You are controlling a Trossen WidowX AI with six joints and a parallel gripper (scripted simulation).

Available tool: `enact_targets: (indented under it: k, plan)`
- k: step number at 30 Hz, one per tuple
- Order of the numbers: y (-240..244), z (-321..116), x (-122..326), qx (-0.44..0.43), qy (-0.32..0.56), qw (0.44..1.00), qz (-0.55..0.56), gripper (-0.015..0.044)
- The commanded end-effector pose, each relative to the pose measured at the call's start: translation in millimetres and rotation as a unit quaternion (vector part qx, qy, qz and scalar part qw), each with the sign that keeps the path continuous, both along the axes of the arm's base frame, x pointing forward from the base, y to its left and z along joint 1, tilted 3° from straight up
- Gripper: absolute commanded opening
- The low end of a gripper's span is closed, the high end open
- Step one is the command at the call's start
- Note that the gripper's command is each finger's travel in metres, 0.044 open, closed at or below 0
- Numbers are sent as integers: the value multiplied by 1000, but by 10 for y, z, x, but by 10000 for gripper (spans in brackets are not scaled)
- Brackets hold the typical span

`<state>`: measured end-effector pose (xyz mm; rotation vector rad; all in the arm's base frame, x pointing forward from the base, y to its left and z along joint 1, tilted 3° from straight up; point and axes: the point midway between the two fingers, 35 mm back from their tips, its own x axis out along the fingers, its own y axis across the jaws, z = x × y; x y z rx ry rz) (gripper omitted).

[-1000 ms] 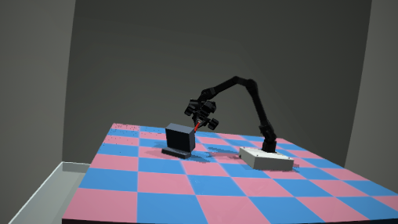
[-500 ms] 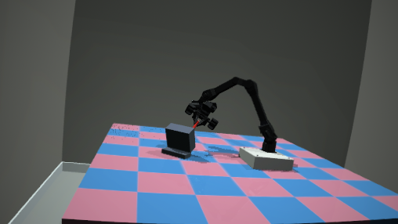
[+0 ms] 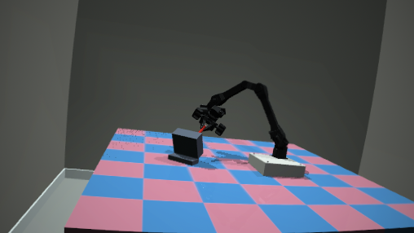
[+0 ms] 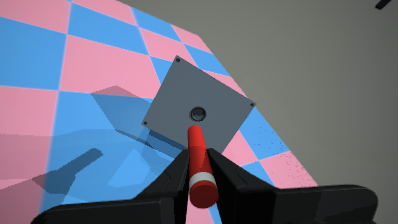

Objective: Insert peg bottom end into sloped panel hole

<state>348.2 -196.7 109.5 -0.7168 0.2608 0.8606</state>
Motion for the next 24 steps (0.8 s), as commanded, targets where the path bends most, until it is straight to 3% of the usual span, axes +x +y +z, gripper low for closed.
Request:
enact_targets:
  k: [1,24]
  plan:
    - [23,-18,37,4,-2,1000,-2,0]
    - [146,-147,239,10,-12,1000,-13,0]
